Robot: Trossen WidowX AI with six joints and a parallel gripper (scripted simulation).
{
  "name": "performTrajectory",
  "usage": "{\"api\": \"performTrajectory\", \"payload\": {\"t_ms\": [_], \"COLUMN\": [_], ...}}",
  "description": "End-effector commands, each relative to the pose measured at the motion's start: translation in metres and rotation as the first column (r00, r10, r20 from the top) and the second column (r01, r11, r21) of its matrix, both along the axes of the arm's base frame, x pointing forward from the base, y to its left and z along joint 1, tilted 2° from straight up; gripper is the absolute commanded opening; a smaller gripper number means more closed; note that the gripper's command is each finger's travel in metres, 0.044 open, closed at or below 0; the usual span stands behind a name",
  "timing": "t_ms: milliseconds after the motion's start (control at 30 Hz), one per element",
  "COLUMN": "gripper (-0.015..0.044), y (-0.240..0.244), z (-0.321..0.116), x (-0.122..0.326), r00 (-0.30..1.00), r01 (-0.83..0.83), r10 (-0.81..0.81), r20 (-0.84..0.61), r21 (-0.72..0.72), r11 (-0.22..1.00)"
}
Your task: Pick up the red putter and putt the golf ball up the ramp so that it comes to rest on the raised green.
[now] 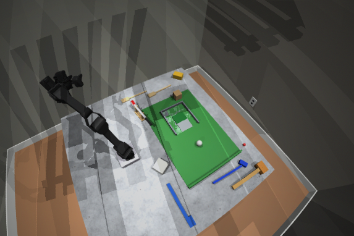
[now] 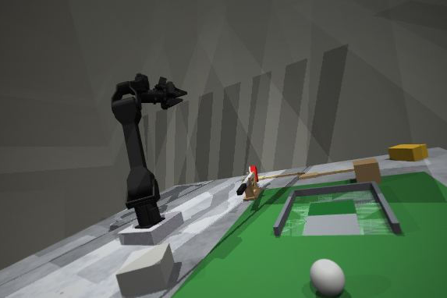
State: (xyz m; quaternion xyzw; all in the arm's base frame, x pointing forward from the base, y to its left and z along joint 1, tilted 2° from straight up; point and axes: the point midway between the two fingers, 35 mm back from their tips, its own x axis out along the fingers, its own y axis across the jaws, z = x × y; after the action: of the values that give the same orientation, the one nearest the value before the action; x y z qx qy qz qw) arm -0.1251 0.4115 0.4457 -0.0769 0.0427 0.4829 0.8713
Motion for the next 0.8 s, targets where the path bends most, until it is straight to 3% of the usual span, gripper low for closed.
{"api": "performTrajectory", "payload": {"t_ms": [0,200,400,600,767], "gripper": [0.0426,0.044,0.044,0.044,0.044], "y": [0.001,0.016,0.033,0.021,-0.008], "z": [-0.001,-0.026,-0.081,-0.138,-0.187], "x": [0.001,0.039,0.124,0.208,0.269], "r00": [1.0,0.994,0.975,0.965,0.968], "r01": [0.001,0.026,0.065,0.074,0.027], "r10": [-0.001,-0.011,0.031,0.11,0.188], "r20": [0.004,0.108,0.221,0.236,0.169], "r21": [-0.004,-0.145,-0.415,-0.653,-0.808], "r11": [1.0,0.989,0.907,0.754,0.588]}}
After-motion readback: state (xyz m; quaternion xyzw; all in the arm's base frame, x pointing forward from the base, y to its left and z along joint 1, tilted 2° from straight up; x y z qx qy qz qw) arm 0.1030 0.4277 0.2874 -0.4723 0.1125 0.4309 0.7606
